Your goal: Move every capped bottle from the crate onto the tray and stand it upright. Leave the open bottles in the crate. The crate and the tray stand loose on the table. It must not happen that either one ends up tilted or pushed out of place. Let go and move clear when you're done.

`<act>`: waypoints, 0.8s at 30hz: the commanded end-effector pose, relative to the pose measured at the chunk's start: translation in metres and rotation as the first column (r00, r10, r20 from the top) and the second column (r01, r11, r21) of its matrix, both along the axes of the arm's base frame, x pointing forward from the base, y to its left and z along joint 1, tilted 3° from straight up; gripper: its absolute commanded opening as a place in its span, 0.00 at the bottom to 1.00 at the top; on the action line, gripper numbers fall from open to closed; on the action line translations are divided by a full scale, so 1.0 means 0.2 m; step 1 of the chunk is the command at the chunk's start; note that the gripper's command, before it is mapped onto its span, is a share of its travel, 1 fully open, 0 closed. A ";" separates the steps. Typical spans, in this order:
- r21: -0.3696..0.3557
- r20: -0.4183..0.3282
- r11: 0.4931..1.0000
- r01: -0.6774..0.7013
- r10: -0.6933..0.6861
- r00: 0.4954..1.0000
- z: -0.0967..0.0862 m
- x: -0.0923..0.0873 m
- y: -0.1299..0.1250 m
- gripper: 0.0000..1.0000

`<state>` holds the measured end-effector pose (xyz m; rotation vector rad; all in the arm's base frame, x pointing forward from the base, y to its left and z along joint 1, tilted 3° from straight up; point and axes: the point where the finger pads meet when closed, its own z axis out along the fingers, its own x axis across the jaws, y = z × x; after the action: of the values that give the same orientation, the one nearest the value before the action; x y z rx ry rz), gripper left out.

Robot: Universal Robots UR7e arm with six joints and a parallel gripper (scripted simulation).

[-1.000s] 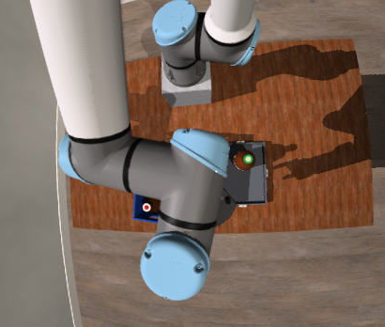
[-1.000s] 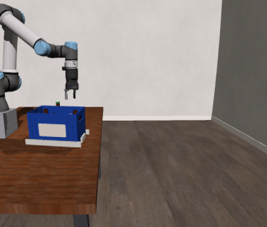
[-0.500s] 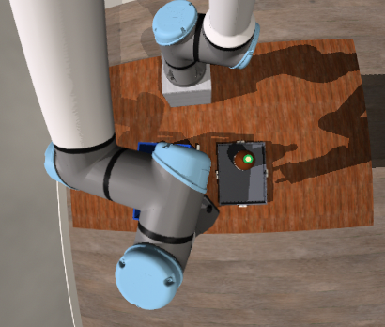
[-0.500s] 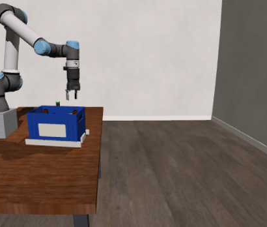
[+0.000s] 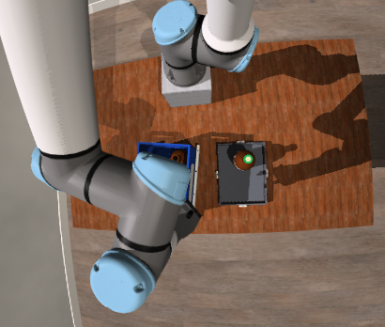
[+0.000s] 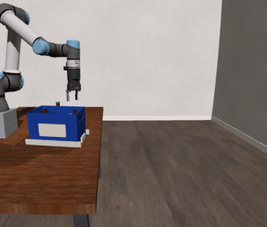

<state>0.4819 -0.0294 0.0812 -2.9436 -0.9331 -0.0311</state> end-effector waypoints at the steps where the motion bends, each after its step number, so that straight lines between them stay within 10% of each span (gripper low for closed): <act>1: 0.000 0.001 1.000 0.000 0.000 1.000 0.00 0.01 -0.07 1.00; 24: 0.000 0.001 1.000 0.000 0.000 1.000 -0.02 0.03 -0.37 1.00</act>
<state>0.4862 -0.0883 0.0784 -2.9437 -0.9331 -0.0309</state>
